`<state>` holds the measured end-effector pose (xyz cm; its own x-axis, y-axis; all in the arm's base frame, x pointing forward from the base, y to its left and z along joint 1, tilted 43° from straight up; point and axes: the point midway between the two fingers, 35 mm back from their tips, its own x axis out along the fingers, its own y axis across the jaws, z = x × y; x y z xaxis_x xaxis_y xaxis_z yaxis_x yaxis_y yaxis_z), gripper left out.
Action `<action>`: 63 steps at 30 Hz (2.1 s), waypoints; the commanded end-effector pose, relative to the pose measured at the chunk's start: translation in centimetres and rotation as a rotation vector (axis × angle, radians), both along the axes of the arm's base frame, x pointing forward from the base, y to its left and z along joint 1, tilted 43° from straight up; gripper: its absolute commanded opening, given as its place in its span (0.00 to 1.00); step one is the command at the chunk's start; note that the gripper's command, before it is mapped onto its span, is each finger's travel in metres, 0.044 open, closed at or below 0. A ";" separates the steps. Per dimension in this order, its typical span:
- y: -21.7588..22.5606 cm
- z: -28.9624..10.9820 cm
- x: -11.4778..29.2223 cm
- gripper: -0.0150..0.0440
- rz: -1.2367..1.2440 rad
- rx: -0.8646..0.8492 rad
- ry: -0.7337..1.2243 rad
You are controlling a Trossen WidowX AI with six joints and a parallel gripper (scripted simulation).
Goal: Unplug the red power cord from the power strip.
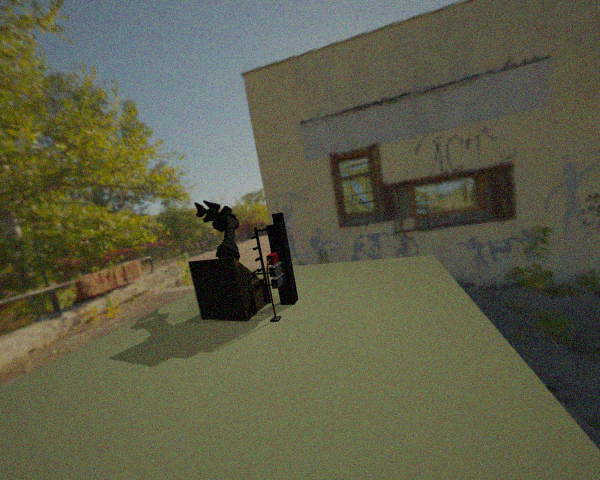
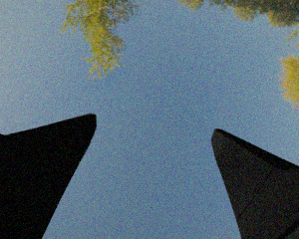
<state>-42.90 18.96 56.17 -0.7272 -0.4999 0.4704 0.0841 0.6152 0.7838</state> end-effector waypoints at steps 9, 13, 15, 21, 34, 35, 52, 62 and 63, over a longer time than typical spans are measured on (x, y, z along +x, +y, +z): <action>8.4 -1.7 2.2 0.53 -0.247 -0.003 -0.028; 12.7 -1.4 5.7 0.53 -0.395 0.000 -0.033; 15.0 -1.9 7.1 0.53 -0.466 -0.005 -0.045; 21.5 -3.5 12.3 0.53 -0.683 -0.022 -0.086; 33.4 -8.6 30.6 0.53 -1.238 -0.066 -0.213; 33.9 -9.0 32.3 0.53 -1.282 -0.068 -0.223; 34.3 -15.9 57.5 0.53 -1.861 -0.192 -0.403; 28.7 -21.9 70.4 0.53 -2.108 -0.299 -0.620; 27.9 -22.6 71.7 0.53 -2.130 -0.324 -0.644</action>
